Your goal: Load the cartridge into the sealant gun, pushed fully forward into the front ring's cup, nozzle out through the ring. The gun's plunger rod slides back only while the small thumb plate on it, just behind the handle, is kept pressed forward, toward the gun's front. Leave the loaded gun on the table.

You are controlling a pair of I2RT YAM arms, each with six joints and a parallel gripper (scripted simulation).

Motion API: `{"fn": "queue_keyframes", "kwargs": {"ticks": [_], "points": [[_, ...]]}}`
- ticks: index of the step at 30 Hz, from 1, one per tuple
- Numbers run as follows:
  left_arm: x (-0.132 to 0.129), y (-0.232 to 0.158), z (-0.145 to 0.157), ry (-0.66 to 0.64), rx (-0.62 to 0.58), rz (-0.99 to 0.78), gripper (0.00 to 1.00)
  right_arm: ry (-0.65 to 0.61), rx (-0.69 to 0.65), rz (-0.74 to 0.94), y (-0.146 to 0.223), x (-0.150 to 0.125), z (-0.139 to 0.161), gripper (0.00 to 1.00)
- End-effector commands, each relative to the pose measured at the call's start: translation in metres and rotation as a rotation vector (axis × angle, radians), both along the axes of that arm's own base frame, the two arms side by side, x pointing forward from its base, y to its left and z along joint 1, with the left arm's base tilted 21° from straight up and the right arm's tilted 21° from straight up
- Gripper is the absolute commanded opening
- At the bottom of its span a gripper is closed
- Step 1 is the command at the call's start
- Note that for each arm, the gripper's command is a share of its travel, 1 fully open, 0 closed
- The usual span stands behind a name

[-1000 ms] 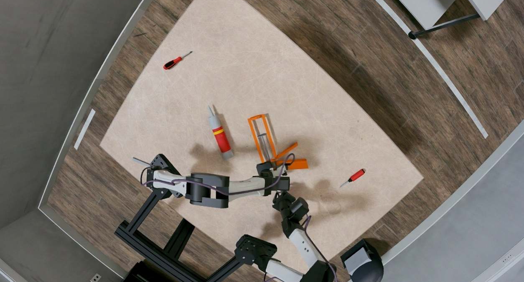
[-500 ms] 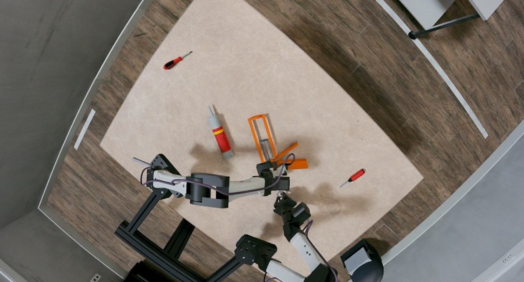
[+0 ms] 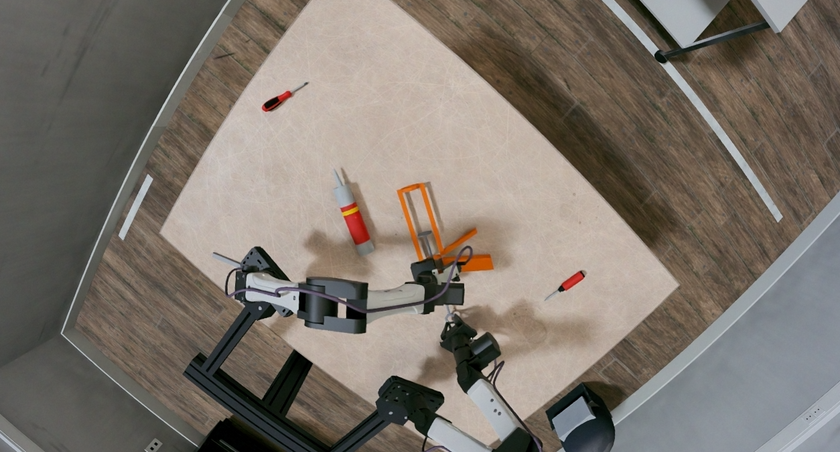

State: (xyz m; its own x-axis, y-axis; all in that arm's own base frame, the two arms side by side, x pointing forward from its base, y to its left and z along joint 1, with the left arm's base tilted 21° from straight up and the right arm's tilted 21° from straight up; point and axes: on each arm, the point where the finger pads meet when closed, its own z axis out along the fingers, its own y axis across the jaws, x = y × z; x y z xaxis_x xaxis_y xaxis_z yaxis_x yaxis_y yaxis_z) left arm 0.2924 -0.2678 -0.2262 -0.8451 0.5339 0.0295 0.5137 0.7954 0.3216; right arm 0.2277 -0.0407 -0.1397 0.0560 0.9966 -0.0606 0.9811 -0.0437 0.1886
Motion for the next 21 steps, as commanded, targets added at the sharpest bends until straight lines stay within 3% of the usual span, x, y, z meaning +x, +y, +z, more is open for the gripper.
{"fn": "queue_keyframes", "kwargs": {"ticks": [1, 21], "points": [[0.015, 0.019, 0.016, -0.065, 0.08, 0.022, 0.01, 0.032, -0.087, -0.005, -0.024, -0.016, 0.005, 0.0], [0.015, 0.019, 0.016, -0.065, 0.08, 0.022, 0.01, 0.049, -0.09, -0.001, -0.052, -0.038, 0.011, 0.0]]}}
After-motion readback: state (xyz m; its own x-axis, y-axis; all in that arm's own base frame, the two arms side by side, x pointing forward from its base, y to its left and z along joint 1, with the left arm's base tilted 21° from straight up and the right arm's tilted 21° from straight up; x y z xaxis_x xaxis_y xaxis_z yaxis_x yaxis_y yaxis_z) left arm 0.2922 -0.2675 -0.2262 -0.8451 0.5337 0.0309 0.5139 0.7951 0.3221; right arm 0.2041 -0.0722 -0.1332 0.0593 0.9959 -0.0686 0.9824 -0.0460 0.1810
